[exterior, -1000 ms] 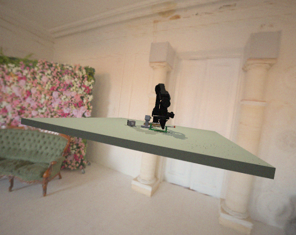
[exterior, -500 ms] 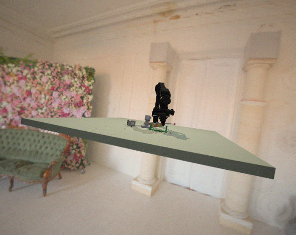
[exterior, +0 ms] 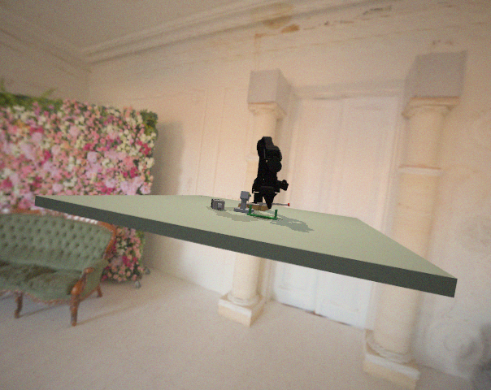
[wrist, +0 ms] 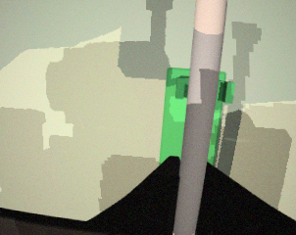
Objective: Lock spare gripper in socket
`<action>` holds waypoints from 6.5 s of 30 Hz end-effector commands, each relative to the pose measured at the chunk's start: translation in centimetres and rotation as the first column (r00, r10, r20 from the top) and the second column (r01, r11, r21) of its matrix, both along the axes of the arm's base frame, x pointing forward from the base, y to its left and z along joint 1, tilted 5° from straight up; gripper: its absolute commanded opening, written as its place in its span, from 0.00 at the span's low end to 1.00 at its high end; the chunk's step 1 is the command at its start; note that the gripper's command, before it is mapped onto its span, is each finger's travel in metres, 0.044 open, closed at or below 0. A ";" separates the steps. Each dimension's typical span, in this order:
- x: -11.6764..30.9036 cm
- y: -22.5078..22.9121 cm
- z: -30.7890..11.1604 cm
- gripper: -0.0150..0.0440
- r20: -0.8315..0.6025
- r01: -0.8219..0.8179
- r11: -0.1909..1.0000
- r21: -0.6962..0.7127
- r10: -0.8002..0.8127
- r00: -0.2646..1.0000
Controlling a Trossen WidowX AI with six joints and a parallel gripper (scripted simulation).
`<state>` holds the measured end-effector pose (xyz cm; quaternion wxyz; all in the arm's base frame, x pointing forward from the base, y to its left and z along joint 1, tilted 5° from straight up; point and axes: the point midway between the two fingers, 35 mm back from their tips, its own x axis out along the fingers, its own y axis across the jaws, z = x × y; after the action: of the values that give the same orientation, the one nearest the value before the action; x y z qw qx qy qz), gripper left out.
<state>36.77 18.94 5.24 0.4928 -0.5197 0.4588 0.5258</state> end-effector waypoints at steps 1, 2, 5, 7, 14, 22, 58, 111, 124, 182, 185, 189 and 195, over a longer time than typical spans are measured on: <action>0.3 -1.3 0.5 0.25 0.000 0.006 1.000 0.000 -0.006 1.000; 0.3 -1.6 0.6 0.25 0.000 0.006 1.000 -0.001 -0.006 1.000; 0.5 -2.5 0.9 0.25 0.000 0.006 1.000 -0.002 -0.006 1.000; 0.6 -3.1 1.1 0.25 0.000 0.006 1.000 -0.002 -0.006 1.000; 0.8 -5.0 1.7 0.25 0.001 0.006 1.000 -0.004 -0.006 1.000; 0.8 -5.1 0.9 0.25 0.002 0.006 1.000 -0.004 -0.006 1.000; 0.9 -5.3 -2.5 0.25 0.013 0.006 1.000 0.000 -0.006 1.000; 0.9 -5.3 -2.5 0.25 0.013 0.006 1.000 0.000 -0.006 1.000; 0.9 -5.3 -2.5 0.25 0.013 0.006 1.000 0.000 -0.006 1.000; 0.1 -5.0 6.4 1.00 -0.009 -0.007 1.000 -0.007 0.006 1.000; 0.1 -4.9 7.0 1.00 -0.009 -0.007 1.000 -0.007 0.006 1.000; 0.1 -4.8 8.6 1.00 -0.008 -0.007 1.000 -0.007 0.007 1.000; -0.1 -4.6 11.8 1.00 -0.008 -0.007 1.000 -0.007 0.007 1.000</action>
<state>36.81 14.19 15.77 0.4879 -0.5214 0.4599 0.5279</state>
